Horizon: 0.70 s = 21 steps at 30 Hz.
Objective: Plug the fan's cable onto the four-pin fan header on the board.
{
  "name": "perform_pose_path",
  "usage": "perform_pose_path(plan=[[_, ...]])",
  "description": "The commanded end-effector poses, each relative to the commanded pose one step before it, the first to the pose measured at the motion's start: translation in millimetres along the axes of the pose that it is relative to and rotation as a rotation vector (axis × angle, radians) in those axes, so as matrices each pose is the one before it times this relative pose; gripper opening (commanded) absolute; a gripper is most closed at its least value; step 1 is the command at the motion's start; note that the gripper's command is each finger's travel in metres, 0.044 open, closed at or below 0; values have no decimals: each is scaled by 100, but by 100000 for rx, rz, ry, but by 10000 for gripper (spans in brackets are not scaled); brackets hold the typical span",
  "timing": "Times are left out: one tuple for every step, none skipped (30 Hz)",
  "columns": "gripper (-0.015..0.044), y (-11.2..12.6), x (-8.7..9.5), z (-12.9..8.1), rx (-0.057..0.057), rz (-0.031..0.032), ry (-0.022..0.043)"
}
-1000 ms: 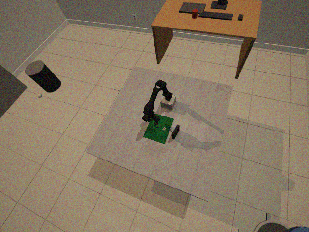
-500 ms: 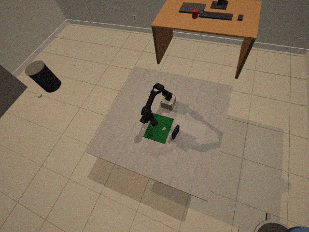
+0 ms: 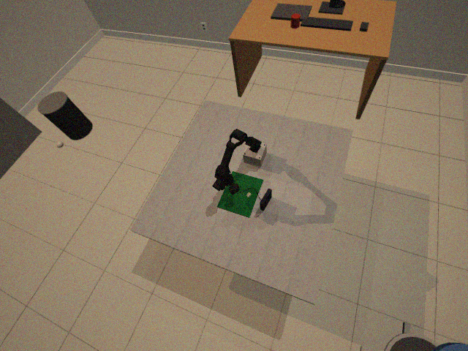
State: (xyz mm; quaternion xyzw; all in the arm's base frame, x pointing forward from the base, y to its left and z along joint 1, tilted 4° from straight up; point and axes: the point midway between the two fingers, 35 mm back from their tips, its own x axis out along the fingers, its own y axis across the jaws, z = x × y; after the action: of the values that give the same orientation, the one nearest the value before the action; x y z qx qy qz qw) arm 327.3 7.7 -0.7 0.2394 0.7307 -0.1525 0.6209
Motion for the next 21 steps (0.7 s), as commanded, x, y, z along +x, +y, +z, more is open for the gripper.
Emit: perform_pose_path(plan=[[210, -62, 851, -46, 689, -22, 1067], [210, 2, 157, 43, 0, 0, 1], [210, 2, 157, 42, 0, 0, 1], [210, 1, 157, 42, 0, 0, 1], [210, 1, 157, 41, 0, 0, 1], [210, 1, 158, 40, 0, 0, 1], [210, 0, 158, 39, 0, 0, 1], [210, 0, 158, 39, 0, 0, 1], [210, -1, 158, 38, 0, 0, 1], [210, -1, 158, 37, 0, 0, 1], [210, -1, 158, 37, 0, 0, 1], [210, -2, 158, 36, 0, 0, 1], [210, -2, 158, 35, 0, 0, 1], [210, -3, 158, 34, 0, 0, 1], [210, -3, 158, 34, 0, 0, 2], [210, -4, 158, 33, 0, 0, 2], [210, -4, 158, 32, 0, 0, 2], [210, -4, 158, 32, 0, 0, 2], [210, -5, 158, 31, 0, 0, 2], [210, -4, 128, 24, 0, 0, 1], [210, -3, 77, 15, 0, 0, 1]])
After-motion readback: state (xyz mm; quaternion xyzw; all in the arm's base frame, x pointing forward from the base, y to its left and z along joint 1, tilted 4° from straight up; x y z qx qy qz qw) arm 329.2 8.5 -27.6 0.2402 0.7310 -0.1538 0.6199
